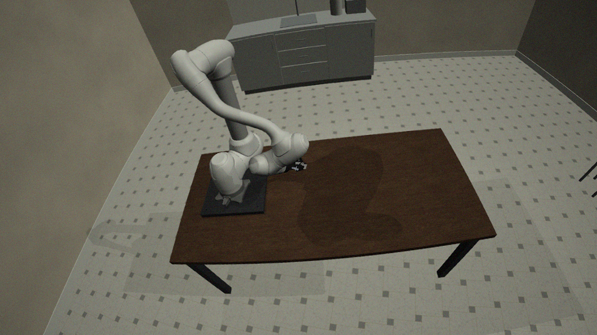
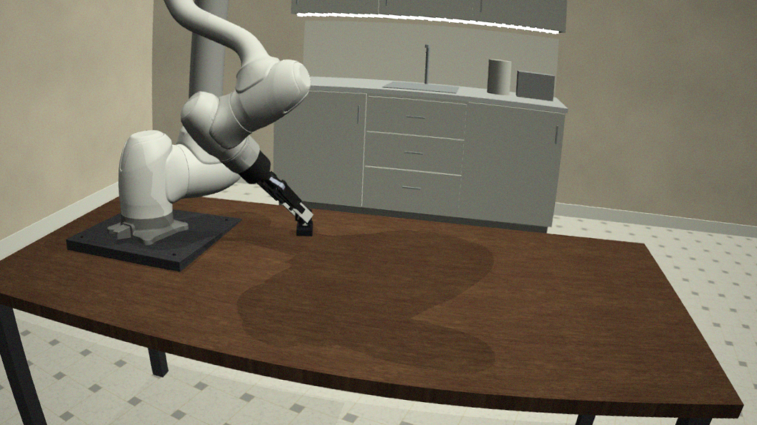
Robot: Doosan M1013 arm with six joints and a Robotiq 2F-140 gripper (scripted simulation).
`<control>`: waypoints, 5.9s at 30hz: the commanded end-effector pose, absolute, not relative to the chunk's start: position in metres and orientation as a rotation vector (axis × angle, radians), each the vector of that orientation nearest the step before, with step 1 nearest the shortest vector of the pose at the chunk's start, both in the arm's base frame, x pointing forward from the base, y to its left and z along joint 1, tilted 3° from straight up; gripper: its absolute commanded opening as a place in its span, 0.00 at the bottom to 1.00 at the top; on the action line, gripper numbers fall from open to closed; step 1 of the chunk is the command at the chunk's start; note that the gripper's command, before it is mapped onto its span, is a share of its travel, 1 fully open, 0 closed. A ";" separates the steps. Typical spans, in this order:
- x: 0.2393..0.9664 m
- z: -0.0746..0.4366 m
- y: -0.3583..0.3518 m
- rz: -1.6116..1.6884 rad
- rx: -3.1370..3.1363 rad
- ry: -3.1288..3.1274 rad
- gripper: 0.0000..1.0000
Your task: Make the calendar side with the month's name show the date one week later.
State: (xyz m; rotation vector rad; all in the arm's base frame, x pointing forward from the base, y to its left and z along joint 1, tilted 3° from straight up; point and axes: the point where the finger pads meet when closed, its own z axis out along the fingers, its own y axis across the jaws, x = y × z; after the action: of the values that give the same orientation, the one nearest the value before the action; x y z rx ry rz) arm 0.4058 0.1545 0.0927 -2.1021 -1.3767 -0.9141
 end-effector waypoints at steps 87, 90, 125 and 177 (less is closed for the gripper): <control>0.406 0.029 0.158 -0.914 -2.102 -1.377 0.25; 0.406 0.029 0.158 -0.914 -2.102 -1.377 0.25; 0.406 0.025 0.158 -0.914 -2.102 -1.377 0.25; 0.406 0.024 0.158 -0.914 -2.102 -1.377 0.25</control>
State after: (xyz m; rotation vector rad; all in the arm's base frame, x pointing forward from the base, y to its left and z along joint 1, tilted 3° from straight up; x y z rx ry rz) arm 0.4058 0.1582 0.0235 -2.1021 -1.3766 -0.9140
